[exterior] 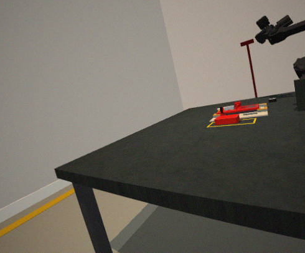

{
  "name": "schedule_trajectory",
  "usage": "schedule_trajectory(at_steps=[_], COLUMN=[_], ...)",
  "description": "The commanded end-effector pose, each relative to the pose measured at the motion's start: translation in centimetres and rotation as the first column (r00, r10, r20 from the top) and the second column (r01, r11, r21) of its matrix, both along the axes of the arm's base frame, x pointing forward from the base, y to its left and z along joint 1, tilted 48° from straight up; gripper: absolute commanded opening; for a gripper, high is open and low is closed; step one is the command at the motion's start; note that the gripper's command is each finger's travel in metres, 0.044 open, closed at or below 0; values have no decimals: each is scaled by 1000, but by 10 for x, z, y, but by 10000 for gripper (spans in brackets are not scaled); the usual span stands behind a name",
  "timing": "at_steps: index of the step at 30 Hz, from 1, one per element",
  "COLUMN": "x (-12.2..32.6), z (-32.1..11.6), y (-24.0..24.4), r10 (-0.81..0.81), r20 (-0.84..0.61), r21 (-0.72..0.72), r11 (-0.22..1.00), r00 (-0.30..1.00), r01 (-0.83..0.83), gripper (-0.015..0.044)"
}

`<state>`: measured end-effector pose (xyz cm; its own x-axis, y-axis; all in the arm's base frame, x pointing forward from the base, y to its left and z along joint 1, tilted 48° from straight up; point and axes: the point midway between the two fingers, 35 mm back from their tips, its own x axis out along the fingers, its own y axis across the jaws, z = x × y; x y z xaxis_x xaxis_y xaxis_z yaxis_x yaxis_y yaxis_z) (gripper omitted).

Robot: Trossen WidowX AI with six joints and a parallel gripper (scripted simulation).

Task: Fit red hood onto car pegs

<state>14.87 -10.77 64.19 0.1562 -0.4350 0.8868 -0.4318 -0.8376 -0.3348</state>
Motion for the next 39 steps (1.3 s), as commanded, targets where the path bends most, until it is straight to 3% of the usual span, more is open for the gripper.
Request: schedule_trajectory(at_steps=[1, 9, 22, 30, 39], x=[1, 51, 166, 232, 285], z=[0, -21, -81, -134, -196], y=[0, 0, 18, 30, 52], r10=[2, 61, 24, -87, -239], r20=[-2, -118, -532, -767, -904], r21=[1, 52, 26, -78, -249], r11=[1000, 997, 1000, 996, 968], r00=[1000, 991, 846, 636, 354], r01=[-2, -55, -13, 43, 17], gripper=[246, 440, 440, 440, 440])
